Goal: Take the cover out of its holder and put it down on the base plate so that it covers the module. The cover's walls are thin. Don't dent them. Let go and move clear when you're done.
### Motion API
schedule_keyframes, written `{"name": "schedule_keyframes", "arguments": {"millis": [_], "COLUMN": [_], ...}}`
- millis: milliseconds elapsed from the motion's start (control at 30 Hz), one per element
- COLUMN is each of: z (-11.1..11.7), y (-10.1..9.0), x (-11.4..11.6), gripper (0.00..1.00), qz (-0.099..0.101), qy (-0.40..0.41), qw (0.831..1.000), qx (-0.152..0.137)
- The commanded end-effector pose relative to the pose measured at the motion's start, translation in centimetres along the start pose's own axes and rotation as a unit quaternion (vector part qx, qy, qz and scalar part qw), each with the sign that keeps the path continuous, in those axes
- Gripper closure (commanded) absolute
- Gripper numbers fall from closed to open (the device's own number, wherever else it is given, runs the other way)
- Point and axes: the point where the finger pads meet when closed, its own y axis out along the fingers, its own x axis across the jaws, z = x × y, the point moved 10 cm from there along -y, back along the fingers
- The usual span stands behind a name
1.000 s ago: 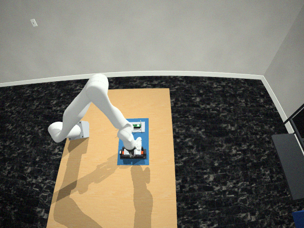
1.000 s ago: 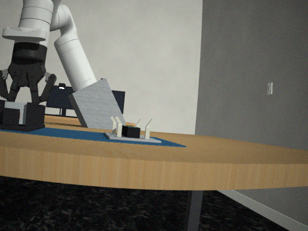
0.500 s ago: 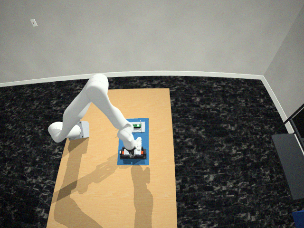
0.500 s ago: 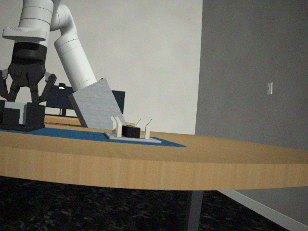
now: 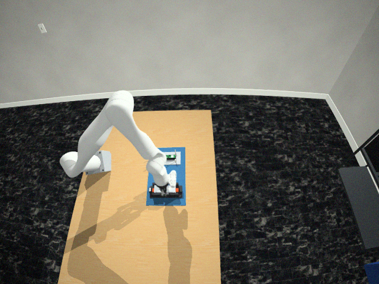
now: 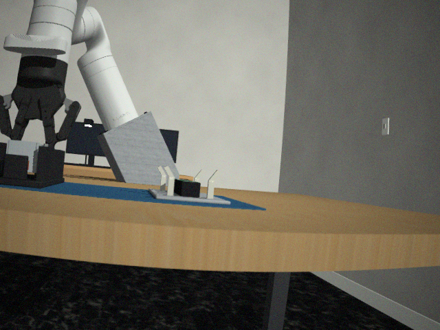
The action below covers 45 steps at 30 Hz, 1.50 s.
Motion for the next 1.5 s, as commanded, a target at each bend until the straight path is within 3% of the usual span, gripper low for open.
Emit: {"name": "schedule_keyframes", "arguments": {"millis": [0,100,367,667,1467], "z": [0.1,0.1,0.1,0.0,0.0], "y": [-1.5,-2.4,-2.5,-5.2,-5.1], "x": [-0.1,-0.1,0.0,0.0,0.1], "gripper": [1.00,1.00,1.00,1.00,0.99], "qz": [0.002,0.002,0.001,0.001,0.001], "qy": [-0.001,-0.001,0.000,0.000,0.001], "qw": [1.000,1.000,1.000,1.000,1.000], "qx": [0.005,0.005,0.004,0.004,0.003]}}
